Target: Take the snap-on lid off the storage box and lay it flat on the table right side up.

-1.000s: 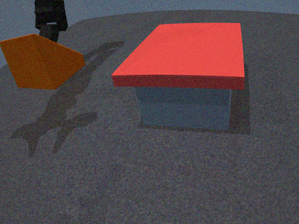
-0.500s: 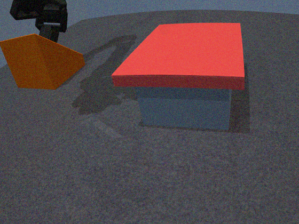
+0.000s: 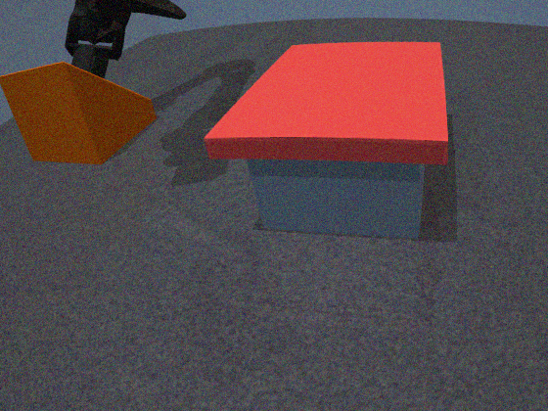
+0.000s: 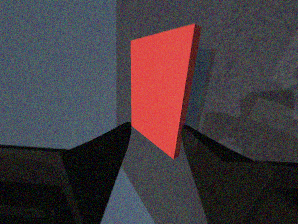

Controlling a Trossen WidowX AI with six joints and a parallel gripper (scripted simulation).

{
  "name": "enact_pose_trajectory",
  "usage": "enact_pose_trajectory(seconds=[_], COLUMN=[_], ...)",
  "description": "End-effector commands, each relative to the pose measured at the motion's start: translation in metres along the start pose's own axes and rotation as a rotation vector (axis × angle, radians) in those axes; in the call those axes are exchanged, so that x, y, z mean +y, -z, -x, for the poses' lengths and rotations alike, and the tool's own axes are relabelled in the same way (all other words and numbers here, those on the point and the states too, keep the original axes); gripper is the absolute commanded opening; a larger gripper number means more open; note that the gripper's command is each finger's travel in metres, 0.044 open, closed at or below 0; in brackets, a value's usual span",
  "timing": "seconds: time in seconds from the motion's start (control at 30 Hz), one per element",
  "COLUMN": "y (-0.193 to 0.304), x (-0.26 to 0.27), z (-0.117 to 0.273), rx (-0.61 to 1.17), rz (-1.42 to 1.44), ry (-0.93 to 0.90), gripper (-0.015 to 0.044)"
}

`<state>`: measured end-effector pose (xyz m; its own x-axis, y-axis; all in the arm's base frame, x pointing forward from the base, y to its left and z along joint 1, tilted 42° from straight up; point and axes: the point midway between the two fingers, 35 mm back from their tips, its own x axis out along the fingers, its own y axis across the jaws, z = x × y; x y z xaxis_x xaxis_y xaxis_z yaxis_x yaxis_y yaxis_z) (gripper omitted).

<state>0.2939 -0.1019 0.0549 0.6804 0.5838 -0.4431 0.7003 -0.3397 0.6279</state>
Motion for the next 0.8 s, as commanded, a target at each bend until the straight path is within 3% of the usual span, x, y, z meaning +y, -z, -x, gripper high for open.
enact_pose_trajectory(seconds=[0.0, 0.27, 0.77], y=[0.006, 0.007, 0.006], x=[0.0, -0.045, -0.047], z=[-0.001, -0.04, -0.048], rx=[0.017, 0.018, 0.017], rz=[-0.009, -0.01, -0.008], ry=[-0.003, -0.005, 0.0], gripper=[0.0235, 0.0235, 0.0235])
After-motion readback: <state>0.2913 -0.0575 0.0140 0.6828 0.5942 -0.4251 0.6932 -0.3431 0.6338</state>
